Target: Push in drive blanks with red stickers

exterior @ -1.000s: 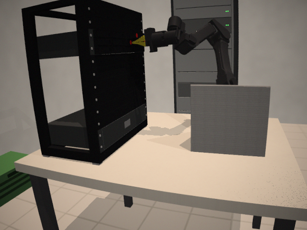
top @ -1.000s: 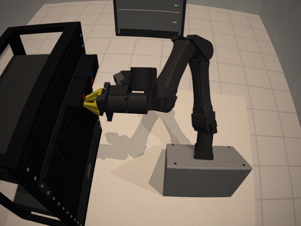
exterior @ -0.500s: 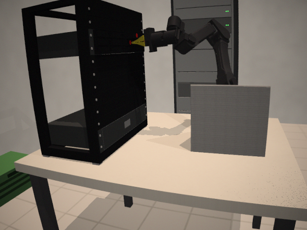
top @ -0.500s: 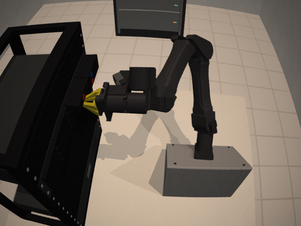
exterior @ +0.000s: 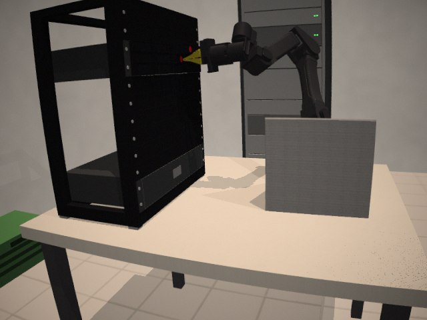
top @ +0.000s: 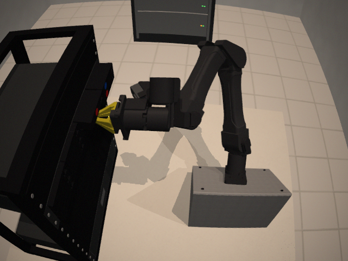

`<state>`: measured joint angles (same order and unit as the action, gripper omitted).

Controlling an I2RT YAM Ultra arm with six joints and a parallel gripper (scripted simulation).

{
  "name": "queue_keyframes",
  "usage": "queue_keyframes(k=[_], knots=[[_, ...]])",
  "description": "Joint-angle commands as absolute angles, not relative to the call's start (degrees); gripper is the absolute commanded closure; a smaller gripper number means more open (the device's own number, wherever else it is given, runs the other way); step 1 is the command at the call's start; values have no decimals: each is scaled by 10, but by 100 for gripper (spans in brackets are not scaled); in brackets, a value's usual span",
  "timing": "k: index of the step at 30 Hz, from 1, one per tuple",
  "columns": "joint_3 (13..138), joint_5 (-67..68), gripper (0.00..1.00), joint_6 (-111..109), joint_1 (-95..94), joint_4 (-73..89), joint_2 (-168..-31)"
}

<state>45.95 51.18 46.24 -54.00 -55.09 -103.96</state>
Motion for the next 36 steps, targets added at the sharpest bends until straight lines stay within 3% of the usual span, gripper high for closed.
queue_keyframes(k=[1,36], knots=[[499,472,100,454,-541,-552,-1048],[511,469,100,453,-536,-541,-1053]])
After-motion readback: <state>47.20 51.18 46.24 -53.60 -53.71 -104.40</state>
